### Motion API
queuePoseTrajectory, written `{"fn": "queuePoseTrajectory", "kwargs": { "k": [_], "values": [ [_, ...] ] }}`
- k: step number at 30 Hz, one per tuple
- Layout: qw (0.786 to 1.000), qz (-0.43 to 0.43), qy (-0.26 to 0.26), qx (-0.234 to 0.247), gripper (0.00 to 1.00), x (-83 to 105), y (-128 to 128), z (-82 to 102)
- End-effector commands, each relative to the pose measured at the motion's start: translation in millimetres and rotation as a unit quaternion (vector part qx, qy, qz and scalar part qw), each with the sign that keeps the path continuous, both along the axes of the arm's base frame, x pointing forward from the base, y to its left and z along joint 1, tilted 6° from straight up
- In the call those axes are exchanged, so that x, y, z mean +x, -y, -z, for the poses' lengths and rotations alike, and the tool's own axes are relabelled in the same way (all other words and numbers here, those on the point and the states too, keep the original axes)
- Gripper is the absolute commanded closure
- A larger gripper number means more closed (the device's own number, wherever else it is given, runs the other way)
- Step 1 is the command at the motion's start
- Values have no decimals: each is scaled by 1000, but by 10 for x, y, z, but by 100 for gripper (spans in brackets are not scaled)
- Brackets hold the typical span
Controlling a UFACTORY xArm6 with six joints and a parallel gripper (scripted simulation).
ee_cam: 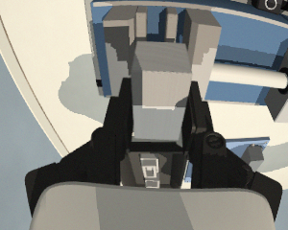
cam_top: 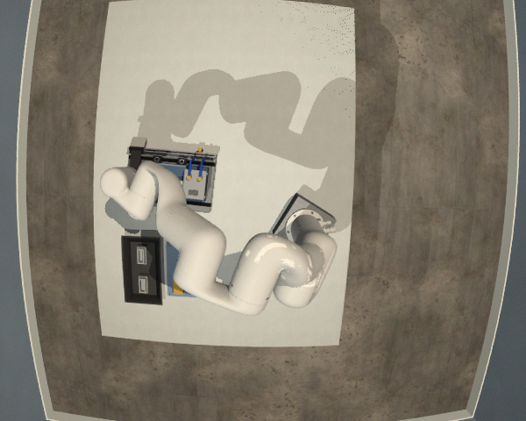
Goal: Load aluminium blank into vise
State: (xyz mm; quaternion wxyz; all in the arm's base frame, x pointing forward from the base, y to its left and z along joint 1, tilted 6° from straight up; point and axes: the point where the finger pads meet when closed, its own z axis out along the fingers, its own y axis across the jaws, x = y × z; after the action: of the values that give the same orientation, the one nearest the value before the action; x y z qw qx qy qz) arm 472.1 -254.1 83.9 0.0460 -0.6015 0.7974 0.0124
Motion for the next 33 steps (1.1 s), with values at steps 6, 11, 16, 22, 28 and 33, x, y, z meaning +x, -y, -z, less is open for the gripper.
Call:
{"fn": "queuePoseTrajectory", "kwargs": {
  "k": [6, 11, 16, 22, 28, 33],
  "values": [
    [1000, 0, 2, -1, 100, 15, 7, 4],
    [1000, 0, 2, -1, 100, 16, 6, 23],
    [1000, 0, 2, -1, 100, 17, 4, 43],
    [1000, 0, 2, -1, 100, 18, 3, 59],
    [1000, 0, 2, -1, 100, 20, 2, 82],
    [1000, 0, 2, -1, 100, 21, 0, 100]
  ]
}}
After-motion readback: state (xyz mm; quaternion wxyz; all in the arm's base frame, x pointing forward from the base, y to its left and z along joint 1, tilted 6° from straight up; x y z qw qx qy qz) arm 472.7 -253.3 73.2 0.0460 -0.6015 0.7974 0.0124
